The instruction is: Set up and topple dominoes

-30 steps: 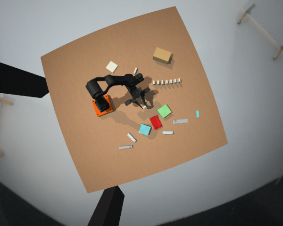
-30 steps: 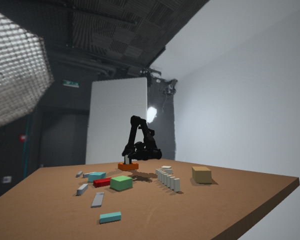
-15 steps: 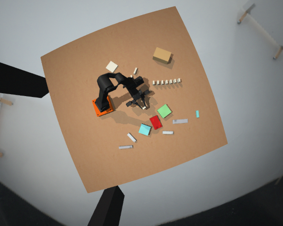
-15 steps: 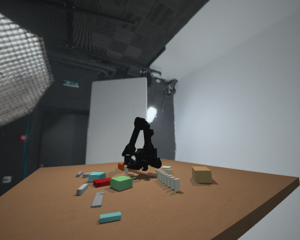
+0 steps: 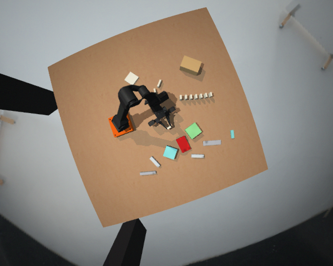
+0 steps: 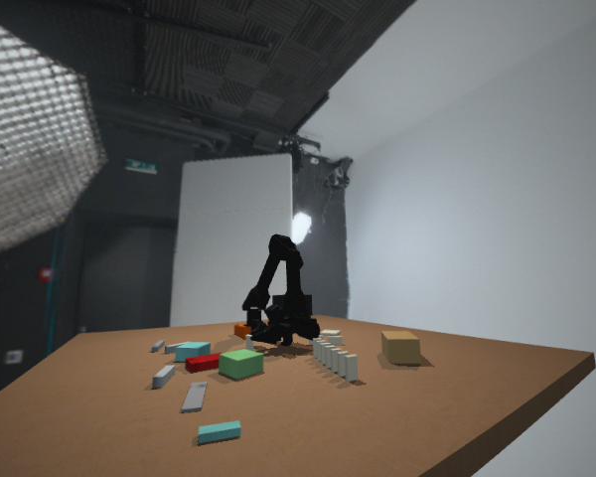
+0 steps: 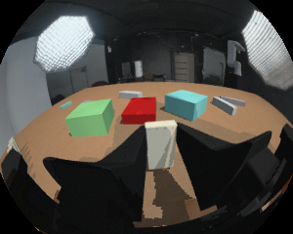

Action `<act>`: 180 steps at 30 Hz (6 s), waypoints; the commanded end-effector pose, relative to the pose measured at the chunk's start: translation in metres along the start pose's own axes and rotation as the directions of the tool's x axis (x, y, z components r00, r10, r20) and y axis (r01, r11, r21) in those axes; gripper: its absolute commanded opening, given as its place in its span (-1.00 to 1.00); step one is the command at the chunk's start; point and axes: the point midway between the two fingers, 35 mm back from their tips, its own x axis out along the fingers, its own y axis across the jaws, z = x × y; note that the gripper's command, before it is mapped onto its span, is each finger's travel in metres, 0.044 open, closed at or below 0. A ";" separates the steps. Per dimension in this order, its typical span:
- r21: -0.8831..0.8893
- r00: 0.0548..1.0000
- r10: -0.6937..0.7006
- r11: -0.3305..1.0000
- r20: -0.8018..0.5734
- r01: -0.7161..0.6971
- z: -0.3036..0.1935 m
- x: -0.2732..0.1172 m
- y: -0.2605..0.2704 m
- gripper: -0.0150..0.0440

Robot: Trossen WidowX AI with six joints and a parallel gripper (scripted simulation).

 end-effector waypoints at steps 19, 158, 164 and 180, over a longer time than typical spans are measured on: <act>-0.002 1.000 0.000 1.000 0.000 0.000 0.035 -0.003 0.001 1.00; -0.076 0.094 0.011 0.499 -0.995 -0.863 0.026 -0.108 0.146 -0.13; -0.077 0.094 0.011 0.499 -0.995 -0.863 0.006 -0.107 0.142 -0.13; -0.077 0.094 0.011 0.499 -0.995 -0.863 0.006 -0.107 0.142 0.32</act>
